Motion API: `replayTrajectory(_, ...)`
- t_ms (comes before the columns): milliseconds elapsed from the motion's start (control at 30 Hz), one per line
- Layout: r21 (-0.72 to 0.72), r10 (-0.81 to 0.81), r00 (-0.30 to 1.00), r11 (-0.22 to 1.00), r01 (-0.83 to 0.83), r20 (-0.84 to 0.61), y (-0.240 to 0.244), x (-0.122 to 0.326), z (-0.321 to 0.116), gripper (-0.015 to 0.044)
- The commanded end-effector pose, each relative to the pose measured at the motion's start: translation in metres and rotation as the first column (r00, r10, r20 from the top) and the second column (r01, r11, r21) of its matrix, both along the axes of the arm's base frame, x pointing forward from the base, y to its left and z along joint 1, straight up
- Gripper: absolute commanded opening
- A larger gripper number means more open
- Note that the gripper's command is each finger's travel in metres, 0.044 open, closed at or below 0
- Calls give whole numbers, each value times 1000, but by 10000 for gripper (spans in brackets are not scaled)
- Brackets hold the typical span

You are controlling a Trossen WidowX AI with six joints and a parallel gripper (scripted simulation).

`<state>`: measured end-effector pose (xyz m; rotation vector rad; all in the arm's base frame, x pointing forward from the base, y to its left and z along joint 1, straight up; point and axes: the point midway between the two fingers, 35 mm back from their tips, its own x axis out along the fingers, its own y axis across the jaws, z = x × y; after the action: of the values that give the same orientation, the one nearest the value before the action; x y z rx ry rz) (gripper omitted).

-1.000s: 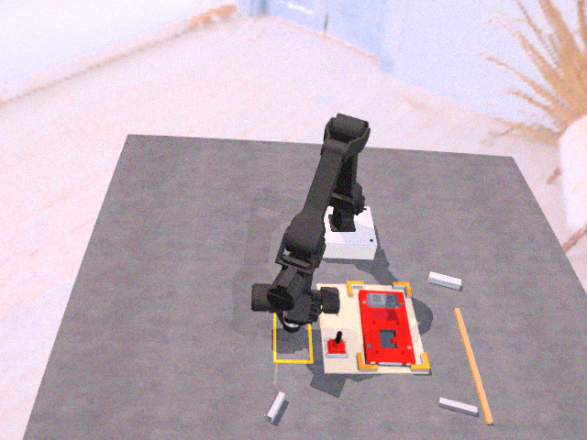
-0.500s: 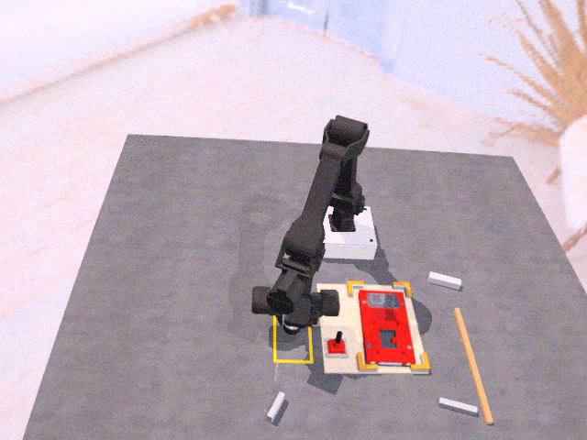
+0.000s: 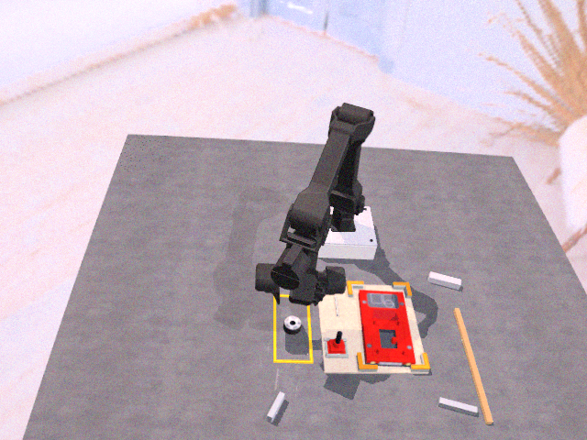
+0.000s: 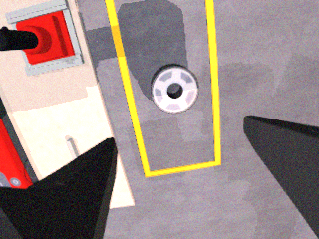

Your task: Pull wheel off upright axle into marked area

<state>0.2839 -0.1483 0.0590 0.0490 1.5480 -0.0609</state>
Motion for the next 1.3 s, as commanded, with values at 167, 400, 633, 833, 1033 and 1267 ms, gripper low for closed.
replayTrajectory(167,1,6,1000,1000,-6,-1,34,-65,39,440)
replayTrajectory(400,2,6,1000,1000,-6,-1,37,-71,41,440)
replayTrajectory(633,2,6,1000,1000,-6,-1,37,-71,41,440)
replayTrajectory(833,2,6,1000,1000,-6,-1,37,-71,41,440)
replayTrajectory(1033,2,6,1000,1000,-6,-1,37,-71,41,440)
replayTrajectory(1267,2,6,1000,1000,-6,-1,37,-71,41,440)
